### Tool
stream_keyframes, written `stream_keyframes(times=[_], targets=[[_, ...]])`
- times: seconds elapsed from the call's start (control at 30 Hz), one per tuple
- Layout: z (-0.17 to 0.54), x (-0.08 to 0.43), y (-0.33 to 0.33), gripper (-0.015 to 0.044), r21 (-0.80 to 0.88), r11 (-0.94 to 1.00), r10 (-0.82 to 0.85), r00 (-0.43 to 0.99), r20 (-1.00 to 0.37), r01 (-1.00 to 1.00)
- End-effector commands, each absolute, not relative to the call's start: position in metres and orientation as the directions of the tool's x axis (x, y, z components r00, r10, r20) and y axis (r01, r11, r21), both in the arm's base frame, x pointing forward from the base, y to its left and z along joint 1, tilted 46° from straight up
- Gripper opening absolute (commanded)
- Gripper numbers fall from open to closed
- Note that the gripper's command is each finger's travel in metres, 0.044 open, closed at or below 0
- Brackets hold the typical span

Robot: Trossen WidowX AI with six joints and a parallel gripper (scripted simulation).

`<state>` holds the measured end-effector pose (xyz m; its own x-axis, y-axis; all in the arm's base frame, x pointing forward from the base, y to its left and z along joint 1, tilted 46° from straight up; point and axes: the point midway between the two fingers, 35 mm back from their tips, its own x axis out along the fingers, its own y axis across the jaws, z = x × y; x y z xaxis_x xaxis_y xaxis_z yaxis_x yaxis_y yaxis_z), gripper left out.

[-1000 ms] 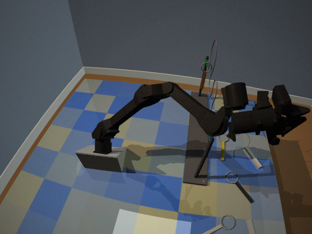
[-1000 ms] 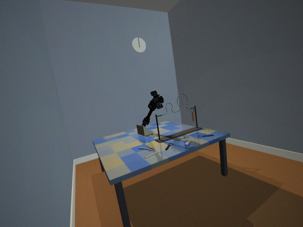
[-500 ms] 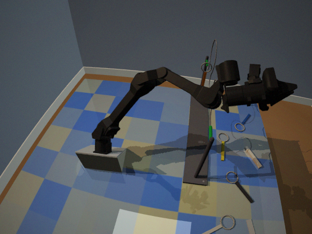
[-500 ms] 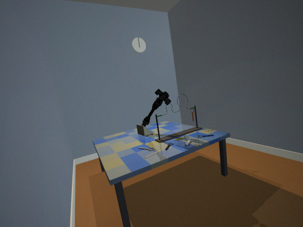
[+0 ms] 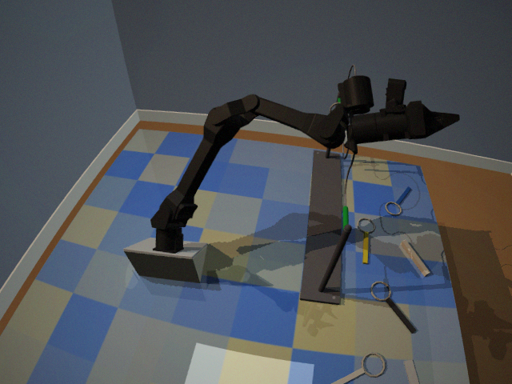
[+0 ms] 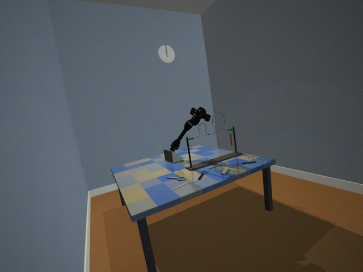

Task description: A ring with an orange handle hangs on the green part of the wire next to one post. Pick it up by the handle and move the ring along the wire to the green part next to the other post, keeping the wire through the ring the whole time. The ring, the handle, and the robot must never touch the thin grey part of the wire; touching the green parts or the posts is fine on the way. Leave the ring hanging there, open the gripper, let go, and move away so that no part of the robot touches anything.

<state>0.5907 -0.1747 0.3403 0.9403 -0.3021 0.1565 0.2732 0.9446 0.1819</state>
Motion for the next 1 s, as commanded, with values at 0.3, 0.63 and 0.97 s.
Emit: stream_keyframes(times=[0.3, 0.63, 0.97], targets=[[0.379, 0.552, -0.141, 0.0160, 0.499, 0.833, -0.346, 0.929, 0.130, 0.240], [0.400, 0.520, -0.117, 0.0160, 0.696, 0.690, -0.374, 0.921, 0.108, 0.199], [0.418, 0.484, -0.095, 0.0160, 0.846, 0.514, -0.400, 0.912, 0.091, 0.141]])
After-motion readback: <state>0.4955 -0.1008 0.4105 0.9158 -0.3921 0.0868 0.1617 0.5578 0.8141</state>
